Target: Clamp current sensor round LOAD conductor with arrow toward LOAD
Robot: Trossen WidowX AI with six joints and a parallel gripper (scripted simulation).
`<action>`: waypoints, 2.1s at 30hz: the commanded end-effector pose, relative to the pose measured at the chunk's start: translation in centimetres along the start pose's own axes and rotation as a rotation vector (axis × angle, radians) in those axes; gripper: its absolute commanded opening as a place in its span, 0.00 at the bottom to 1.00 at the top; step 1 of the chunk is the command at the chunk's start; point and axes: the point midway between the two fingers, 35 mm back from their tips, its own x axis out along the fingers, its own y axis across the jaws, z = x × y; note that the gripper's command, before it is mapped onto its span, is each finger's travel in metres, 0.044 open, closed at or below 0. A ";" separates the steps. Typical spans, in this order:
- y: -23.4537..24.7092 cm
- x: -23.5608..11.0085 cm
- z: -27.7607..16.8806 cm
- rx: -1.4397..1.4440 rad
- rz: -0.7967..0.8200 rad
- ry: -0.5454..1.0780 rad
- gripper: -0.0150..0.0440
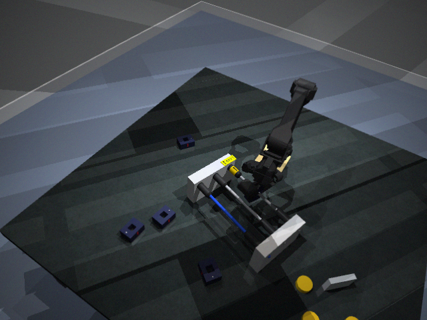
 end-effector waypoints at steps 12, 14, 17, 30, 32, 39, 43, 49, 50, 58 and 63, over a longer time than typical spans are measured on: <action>0.1 -0.4 0.0 0.001 0.035 0.002 0.37; 0.0 -0.1 -0.1 -0.003 0.010 0.002 0.28; 0.0 -0.1 -0.1 -0.003 0.010 0.002 0.25; -0.1 -0.1 0.0 -0.004 -0.144 0.001 0.25; -0.1 -0.1 0.0 -0.003 -0.164 0.001 0.25; -0.1 -0.1 0.0 -0.003 -0.164 0.001 0.25; 0.1 0.0 0.0 -0.003 -0.164 0.001 0.25; -0.1 0.3 0.0 -0.002 -0.164 0.001 0.25; -0.1 0.4 0.0 -0.002 -0.164 0.000 0.25; -0.1 0.1 0.0 0.001 -0.165 -0.001 0.61; -0.1 0.1 0.0 0.001 -0.165 -0.001 0.72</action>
